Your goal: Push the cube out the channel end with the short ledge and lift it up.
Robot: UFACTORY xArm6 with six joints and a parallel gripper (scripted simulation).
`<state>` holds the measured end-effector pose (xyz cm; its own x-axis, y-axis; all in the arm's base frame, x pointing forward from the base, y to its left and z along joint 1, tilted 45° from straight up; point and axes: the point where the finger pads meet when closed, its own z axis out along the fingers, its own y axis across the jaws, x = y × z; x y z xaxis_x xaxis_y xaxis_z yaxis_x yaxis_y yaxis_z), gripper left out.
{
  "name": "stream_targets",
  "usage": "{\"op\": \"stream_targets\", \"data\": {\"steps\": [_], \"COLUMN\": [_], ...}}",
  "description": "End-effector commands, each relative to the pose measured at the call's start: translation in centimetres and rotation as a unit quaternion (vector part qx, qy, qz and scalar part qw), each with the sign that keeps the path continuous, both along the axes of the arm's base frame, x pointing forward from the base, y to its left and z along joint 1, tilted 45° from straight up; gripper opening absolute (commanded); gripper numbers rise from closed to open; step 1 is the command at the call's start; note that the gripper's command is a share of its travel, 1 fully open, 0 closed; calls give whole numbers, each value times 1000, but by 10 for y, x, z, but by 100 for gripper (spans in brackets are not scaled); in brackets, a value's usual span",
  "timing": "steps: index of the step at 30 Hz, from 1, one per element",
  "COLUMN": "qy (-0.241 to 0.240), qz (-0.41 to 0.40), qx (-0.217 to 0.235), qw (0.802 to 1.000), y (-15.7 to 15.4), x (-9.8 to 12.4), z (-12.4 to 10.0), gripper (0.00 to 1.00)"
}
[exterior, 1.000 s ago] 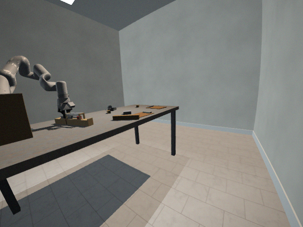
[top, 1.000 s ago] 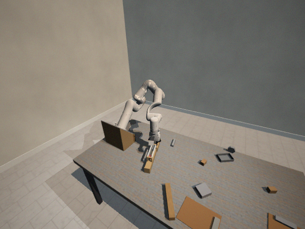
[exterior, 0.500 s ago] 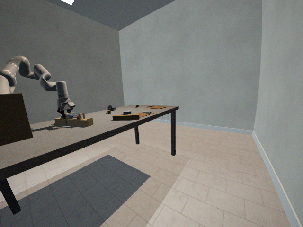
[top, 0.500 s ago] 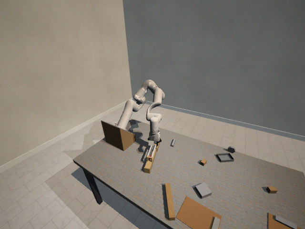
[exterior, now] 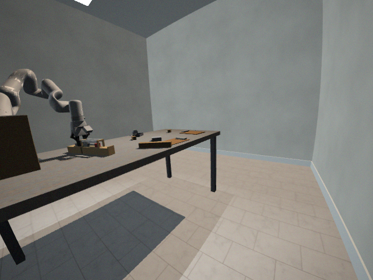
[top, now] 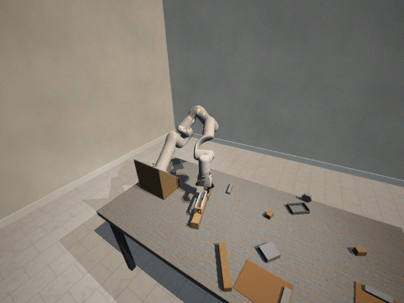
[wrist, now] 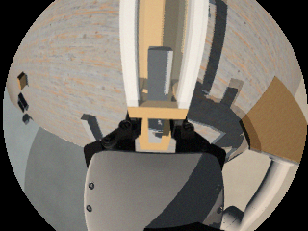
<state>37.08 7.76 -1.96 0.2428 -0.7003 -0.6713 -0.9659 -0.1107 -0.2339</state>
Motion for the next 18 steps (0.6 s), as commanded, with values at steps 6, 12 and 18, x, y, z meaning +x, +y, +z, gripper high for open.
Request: {"op": "stream_targets", "data": {"steps": [6, 12, 18], "qy": [-1, -1, -1], "qz": [-1, -1, -1], "qx": [0, 0, 0], "qw": [1000, 1000, 1000], "y": [-1, -1, -7], "x": [1, 1, 0], "z": [1, 1, 7], "gripper": [38, 38, 38]}}
